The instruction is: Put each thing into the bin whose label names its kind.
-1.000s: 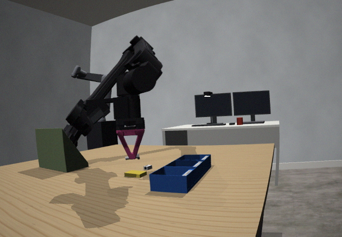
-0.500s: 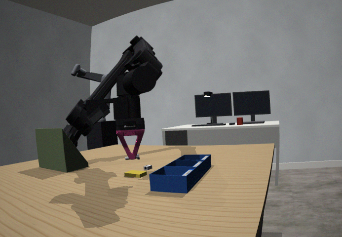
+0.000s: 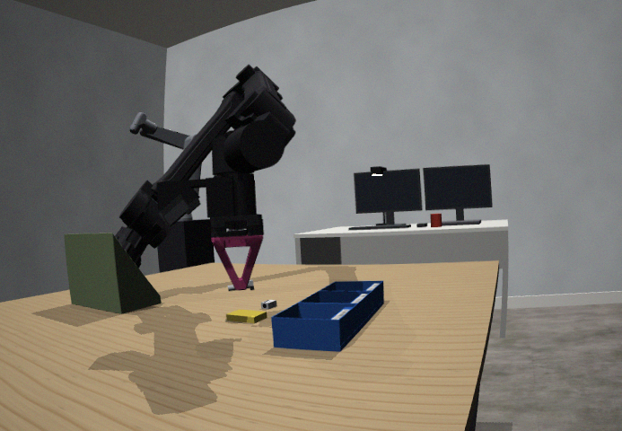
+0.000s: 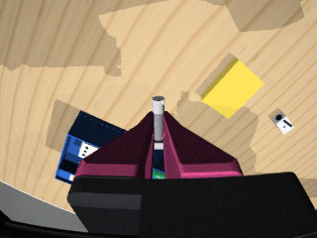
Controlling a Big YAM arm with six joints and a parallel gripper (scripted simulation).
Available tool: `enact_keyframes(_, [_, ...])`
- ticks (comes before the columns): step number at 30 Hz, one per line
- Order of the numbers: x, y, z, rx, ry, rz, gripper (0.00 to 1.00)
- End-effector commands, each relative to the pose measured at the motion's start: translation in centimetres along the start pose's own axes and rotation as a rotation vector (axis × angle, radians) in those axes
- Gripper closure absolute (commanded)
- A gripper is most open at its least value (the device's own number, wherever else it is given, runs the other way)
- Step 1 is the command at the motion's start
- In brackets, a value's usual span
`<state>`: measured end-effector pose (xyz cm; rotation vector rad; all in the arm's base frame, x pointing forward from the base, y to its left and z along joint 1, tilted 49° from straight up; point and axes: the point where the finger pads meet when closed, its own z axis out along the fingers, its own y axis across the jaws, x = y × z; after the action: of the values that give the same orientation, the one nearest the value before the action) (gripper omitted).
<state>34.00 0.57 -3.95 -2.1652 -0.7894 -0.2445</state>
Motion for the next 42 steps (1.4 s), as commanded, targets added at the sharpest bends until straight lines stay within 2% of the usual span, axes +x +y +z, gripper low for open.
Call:
enact_keyframes(1, [0.7,-0.6,-0.6,-0.005,-0.001,-0.012,1.00])
enact_keyframes(31, [1.1,-0.4,-0.9,-0.012,0.001,-0.016,1.00])
enact_keyframes(32, [1.3,0.8,-2.5,-0.042,0.023,-0.025,1.00])
enact_keyframes(42, [1.6,1.0,-2.7,-0.045,0.023,-0.031,1.00])
